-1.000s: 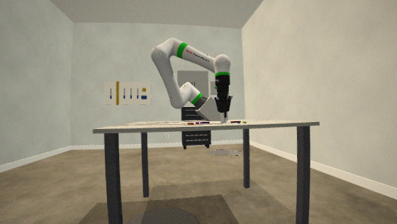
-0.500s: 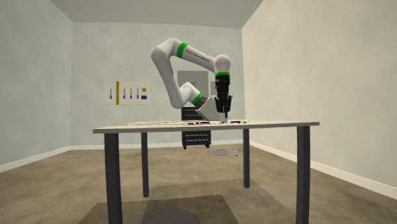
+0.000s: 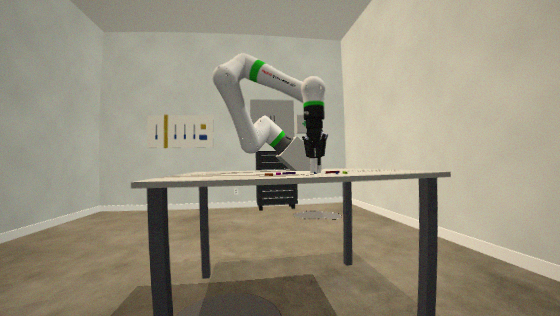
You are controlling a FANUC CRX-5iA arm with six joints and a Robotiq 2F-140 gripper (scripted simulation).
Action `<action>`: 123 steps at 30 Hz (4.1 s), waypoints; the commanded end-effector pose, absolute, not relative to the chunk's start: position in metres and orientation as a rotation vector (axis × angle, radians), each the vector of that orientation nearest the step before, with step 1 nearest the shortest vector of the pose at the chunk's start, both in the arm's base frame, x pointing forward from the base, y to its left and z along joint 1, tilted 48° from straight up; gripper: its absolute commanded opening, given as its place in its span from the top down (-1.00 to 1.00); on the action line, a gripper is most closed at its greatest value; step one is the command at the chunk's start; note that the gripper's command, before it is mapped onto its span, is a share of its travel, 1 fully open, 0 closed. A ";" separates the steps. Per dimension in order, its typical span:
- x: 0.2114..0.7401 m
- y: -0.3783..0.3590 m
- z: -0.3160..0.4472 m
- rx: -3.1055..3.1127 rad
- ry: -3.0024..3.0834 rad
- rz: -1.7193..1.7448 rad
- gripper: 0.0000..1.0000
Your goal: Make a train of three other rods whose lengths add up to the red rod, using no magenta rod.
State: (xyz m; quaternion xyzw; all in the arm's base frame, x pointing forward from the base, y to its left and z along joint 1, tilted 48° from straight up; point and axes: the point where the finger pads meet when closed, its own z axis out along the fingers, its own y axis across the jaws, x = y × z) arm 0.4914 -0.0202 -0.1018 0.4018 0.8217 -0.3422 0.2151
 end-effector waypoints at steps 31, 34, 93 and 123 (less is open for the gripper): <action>0.485 0.044 -0.043 1.114 2.279 -0.949 -1.00; 0.485 0.044 -0.043 1.114 2.279 -0.949 -1.00; 0.524 0.070 -0.080 -0.383 2.867 -1.277 -1.00; 0.549 0.085 -0.108 -1.633 2.780 -1.298 -1.00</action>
